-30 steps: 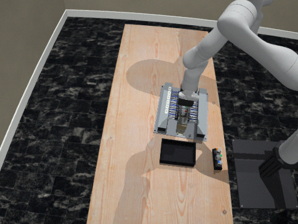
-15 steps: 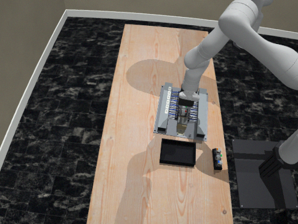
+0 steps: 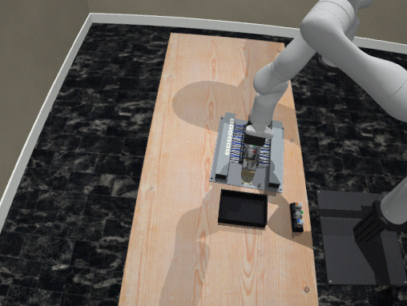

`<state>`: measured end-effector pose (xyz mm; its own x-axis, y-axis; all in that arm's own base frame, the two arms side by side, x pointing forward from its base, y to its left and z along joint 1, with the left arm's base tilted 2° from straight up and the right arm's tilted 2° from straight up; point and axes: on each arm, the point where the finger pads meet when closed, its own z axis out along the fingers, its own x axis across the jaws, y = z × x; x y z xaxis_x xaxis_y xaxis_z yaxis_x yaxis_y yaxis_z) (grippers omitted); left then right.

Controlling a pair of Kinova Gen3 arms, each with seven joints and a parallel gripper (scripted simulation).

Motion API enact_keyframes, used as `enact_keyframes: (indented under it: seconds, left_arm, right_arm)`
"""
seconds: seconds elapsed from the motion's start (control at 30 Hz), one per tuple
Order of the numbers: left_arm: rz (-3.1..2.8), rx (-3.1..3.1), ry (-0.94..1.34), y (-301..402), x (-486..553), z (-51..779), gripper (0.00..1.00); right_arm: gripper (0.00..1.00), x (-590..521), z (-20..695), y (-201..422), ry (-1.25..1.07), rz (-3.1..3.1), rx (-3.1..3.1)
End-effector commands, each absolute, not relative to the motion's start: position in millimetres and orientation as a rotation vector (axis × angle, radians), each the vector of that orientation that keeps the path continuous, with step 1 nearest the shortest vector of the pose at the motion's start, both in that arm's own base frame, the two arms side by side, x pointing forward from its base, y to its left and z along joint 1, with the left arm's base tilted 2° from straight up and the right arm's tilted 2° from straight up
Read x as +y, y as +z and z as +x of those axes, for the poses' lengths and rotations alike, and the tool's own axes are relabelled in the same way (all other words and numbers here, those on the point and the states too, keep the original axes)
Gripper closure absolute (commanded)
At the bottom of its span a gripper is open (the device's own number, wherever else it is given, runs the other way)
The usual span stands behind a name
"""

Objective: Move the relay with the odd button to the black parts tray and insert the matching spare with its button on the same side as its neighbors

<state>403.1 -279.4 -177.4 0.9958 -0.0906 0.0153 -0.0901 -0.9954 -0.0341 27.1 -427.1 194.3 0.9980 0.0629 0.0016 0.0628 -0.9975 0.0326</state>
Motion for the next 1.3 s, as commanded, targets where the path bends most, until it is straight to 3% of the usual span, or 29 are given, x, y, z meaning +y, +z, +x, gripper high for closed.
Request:
enact_keyframes:
  seconds: [0.0,1.27]
  left_arm:
    - [-3.106,0.141,-0.034,-176.1,-280.3,404.1,1.0]
    - [-3.107,0.141,-0.057,-175.8,-280.3,403.9,1.0]
  right_arm:
    - [0.0,-427.5,27.1,195.0,0.005,3.106,0.098]
    - [0.0,-427.5,27.1,195.0,0.005,3.106,0.098]
